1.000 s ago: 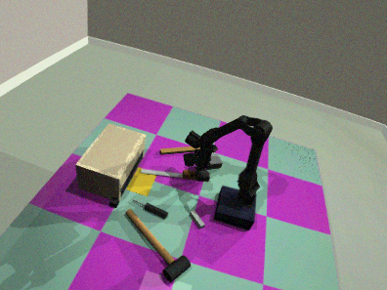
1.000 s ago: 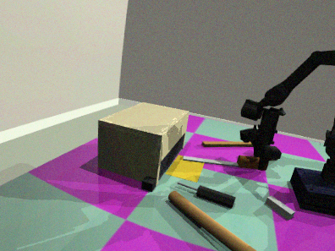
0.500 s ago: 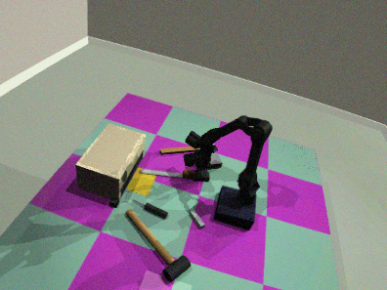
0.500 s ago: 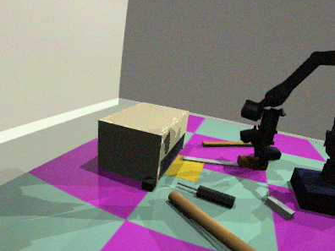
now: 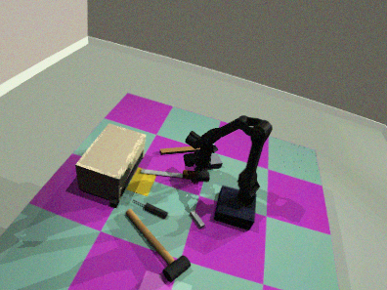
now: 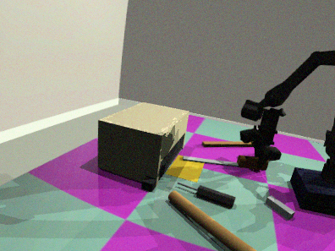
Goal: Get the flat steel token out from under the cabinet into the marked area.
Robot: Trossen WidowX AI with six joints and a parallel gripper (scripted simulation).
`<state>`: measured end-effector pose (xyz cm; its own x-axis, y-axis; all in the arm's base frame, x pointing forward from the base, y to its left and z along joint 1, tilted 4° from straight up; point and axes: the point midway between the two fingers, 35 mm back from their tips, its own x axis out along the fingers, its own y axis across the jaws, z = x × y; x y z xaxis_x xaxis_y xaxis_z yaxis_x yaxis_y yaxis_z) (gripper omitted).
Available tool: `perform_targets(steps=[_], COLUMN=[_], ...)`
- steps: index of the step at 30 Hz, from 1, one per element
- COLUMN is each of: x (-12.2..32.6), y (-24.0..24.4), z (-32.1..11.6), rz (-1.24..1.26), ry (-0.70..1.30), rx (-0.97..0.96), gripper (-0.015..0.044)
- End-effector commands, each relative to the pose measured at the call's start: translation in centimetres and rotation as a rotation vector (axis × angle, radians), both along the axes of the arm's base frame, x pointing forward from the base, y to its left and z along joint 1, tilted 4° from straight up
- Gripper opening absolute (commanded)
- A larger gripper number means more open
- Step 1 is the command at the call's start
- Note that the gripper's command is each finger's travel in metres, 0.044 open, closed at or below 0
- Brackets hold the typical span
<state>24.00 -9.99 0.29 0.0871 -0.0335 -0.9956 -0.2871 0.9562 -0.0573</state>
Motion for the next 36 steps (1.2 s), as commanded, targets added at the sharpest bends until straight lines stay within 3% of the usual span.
perform_targets(steps=[1, 36], x=[0.2, 4.9], y=[0.0, 1.3], z=[0.0, 0.5], rz=[0.000, 0.000], ry=[0.000, -0.002], rx=[-0.001, 0.000], gripper=[0.0000, 0.0000])
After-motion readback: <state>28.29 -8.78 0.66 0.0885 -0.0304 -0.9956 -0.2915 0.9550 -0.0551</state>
